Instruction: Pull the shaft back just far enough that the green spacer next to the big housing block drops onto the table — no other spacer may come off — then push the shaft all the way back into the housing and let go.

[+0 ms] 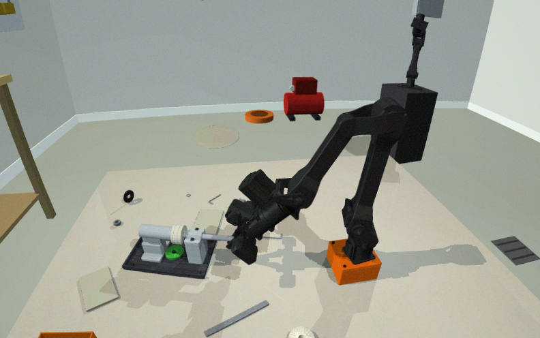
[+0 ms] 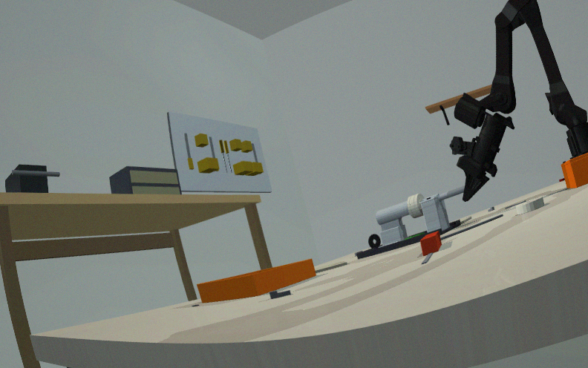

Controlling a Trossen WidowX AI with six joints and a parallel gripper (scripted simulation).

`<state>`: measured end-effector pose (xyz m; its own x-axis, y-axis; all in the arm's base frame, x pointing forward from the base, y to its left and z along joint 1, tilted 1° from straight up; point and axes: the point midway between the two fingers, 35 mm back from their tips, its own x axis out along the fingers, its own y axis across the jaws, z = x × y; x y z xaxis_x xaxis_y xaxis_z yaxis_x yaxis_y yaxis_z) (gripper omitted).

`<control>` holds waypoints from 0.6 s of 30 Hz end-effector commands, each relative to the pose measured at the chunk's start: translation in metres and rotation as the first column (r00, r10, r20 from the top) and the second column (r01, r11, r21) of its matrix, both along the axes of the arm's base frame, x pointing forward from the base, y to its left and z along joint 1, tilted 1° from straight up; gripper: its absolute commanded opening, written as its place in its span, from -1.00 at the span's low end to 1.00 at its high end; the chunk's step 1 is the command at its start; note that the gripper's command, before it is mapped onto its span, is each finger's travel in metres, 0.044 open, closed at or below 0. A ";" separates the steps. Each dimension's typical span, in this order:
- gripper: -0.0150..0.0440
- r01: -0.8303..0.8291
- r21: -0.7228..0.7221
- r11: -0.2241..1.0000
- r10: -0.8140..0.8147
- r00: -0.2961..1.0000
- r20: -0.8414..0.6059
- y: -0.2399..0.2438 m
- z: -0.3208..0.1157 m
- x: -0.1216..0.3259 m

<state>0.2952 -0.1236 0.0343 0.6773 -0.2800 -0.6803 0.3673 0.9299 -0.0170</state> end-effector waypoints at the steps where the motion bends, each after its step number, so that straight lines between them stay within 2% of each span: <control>1: -0.49 -0.001 -0.003 1.000 0.001 1.000 0.006 -0.001 0.002 0.002; 18: -0.49 -0.001 -0.003 1.000 0.001 1.000 0.006 -0.001 0.002 0.004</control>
<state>0.2968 -0.1243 0.0344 0.6778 -0.2801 -0.6798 0.3672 0.9300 -0.0171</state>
